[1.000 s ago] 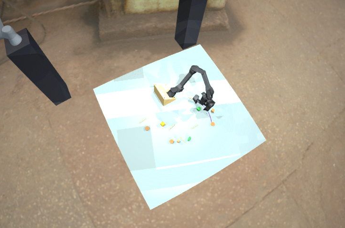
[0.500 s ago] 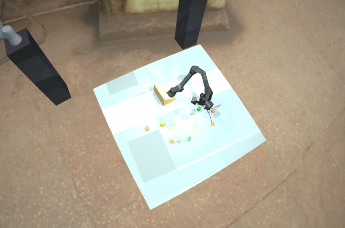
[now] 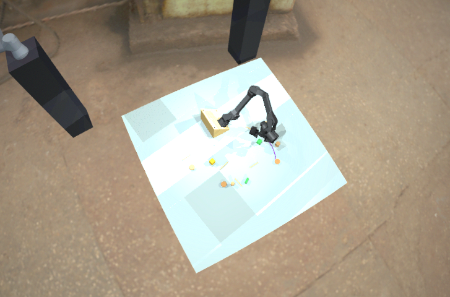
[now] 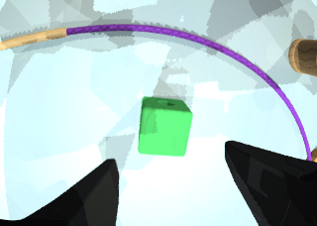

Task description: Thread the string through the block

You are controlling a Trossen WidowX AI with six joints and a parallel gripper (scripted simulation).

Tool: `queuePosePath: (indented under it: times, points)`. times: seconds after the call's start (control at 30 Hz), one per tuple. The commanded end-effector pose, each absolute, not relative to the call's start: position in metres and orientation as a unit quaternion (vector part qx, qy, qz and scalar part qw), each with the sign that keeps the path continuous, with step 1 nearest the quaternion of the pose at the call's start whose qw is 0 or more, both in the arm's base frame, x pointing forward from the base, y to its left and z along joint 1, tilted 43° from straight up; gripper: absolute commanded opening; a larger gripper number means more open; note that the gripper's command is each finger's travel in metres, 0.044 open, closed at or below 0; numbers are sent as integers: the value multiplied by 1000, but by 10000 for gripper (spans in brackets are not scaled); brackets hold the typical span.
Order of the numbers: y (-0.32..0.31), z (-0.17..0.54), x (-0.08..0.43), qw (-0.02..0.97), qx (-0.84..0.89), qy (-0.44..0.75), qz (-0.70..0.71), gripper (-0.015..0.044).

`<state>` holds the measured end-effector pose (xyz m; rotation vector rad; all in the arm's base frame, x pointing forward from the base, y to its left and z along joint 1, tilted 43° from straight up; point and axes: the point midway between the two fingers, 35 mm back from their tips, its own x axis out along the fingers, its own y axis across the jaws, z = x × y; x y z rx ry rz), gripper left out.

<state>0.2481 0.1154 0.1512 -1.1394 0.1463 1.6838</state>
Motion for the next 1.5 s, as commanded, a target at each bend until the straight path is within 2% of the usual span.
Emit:
queuePosePath:
  times: [0.0,0.23,0.53,0.57,1.23,1.47]
  points:
    - [115,151,248,524,-476,61,704,244]
    - [115,151,248,524,-476,61,704,244]
    - [115,151,248,524,-476,61,704,7]
    - [115,151,248,524,-476,61,704,0]
    - [115,151,248,524,-476,61,704,0]
    - [115,151,248,524,-476,61,704,184]
